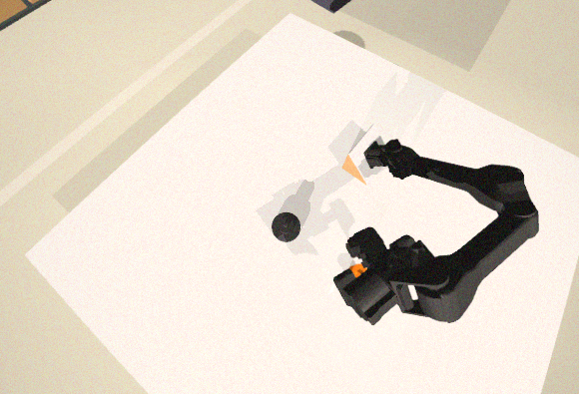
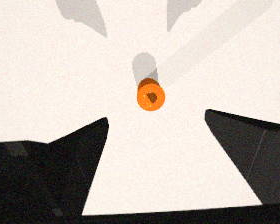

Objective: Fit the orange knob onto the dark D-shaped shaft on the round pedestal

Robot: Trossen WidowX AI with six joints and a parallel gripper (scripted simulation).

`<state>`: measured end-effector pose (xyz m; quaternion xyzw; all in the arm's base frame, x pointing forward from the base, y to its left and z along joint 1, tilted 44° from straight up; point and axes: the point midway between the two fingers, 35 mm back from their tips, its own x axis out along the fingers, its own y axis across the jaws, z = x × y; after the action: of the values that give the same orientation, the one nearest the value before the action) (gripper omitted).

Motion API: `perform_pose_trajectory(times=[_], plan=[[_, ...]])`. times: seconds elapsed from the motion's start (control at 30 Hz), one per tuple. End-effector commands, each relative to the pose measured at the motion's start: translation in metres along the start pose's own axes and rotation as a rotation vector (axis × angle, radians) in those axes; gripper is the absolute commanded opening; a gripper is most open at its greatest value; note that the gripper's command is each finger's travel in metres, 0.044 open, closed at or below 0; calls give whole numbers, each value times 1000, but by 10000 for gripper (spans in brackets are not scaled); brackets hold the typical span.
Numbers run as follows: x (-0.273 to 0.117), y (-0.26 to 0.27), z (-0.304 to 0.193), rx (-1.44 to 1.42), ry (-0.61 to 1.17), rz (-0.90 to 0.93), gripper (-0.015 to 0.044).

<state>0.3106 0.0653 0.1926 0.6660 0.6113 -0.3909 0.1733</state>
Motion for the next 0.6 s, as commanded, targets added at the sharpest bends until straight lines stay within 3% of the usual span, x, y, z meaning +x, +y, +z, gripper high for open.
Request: perform_pose_trajectory(times=[0.0, 0.13, 0.57], plan=[[1, -1, 0, -7, 16, -5, 440], [1, -1, 0, -154, 17, -4, 440], [1, -1, 0, -1439, 17, 8, 440]])
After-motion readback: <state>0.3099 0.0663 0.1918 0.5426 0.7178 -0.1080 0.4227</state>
